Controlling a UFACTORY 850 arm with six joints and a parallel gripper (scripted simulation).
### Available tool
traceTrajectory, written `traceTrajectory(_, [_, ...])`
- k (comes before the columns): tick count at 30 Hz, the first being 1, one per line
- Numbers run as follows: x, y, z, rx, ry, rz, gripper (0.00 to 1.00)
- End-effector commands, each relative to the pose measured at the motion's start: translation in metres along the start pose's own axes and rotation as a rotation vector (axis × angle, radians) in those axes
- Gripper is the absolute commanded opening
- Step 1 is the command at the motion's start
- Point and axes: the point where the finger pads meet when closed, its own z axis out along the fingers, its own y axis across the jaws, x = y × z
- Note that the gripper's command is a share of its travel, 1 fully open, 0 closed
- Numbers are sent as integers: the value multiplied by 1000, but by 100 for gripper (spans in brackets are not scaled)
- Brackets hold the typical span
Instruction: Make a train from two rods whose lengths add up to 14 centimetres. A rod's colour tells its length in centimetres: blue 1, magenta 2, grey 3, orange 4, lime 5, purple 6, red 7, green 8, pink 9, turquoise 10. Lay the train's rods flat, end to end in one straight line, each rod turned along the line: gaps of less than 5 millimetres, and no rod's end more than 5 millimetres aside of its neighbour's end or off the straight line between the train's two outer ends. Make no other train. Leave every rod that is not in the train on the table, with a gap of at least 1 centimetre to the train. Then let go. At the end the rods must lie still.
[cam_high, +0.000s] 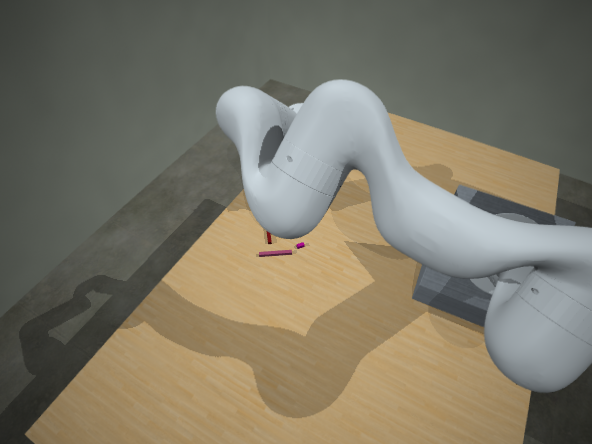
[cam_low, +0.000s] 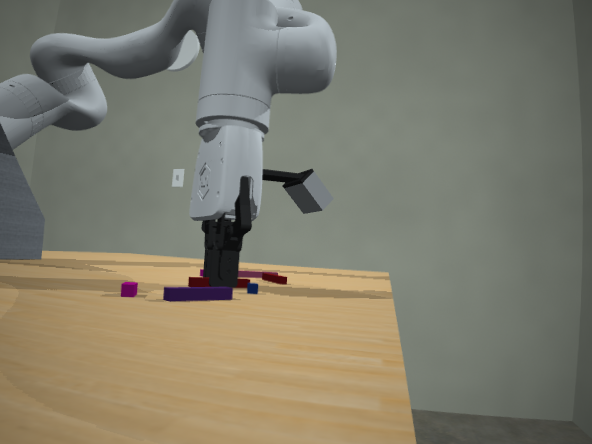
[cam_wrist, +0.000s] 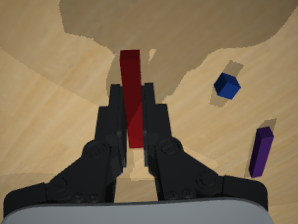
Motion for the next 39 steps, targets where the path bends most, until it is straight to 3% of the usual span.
traceTrajectory(1, [1,1,-1,-1,1,0,4])
traceTrajectory(33, [1,1,-1,-1,1,0,4])
traceTrajectory(39, [1,1,-16,-1,1,0,4])
